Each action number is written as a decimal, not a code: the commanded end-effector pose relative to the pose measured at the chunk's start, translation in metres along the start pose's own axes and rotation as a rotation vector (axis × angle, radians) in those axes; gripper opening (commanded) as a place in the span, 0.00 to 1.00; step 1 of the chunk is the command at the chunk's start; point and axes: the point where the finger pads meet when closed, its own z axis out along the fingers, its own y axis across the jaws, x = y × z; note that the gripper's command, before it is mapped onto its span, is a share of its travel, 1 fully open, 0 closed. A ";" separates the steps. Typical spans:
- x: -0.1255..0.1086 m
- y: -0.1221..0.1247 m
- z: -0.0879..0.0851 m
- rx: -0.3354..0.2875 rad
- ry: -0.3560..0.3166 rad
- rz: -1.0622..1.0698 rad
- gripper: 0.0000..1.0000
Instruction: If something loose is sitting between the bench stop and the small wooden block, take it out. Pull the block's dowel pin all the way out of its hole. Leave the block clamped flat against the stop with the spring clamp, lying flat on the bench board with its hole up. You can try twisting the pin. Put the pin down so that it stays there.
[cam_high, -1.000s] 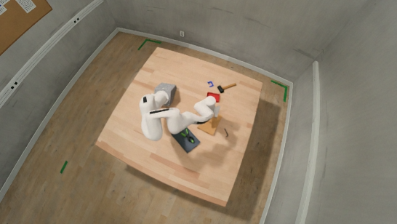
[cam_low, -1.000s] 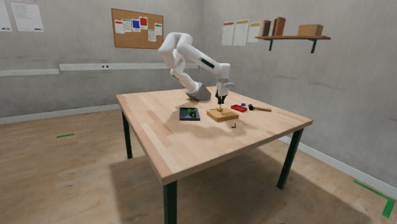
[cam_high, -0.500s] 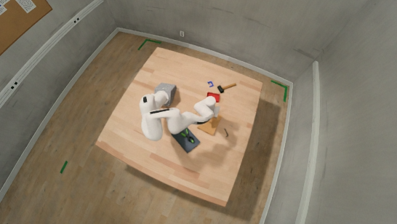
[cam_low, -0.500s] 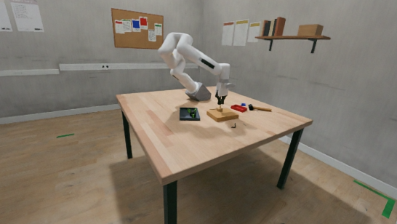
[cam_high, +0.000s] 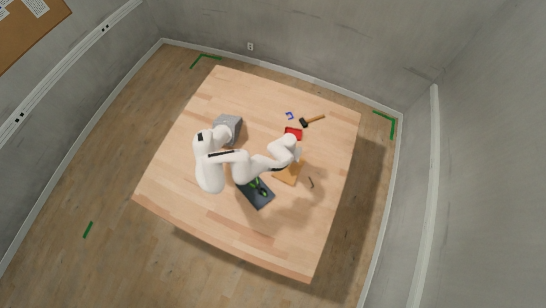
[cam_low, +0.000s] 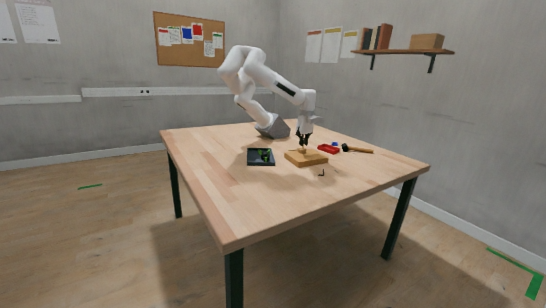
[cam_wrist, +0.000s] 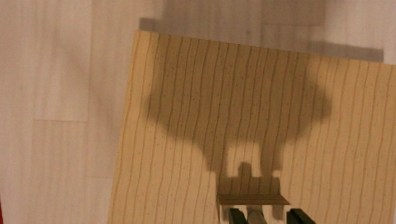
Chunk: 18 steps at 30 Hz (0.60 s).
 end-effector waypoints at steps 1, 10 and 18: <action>0.001 0.000 0.004 0.001 0.003 0.001 0.28; 0.001 0.000 0.012 0.001 0.003 0.001 0.28; 0.001 0.000 0.018 0.001 0.003 0.001 0.28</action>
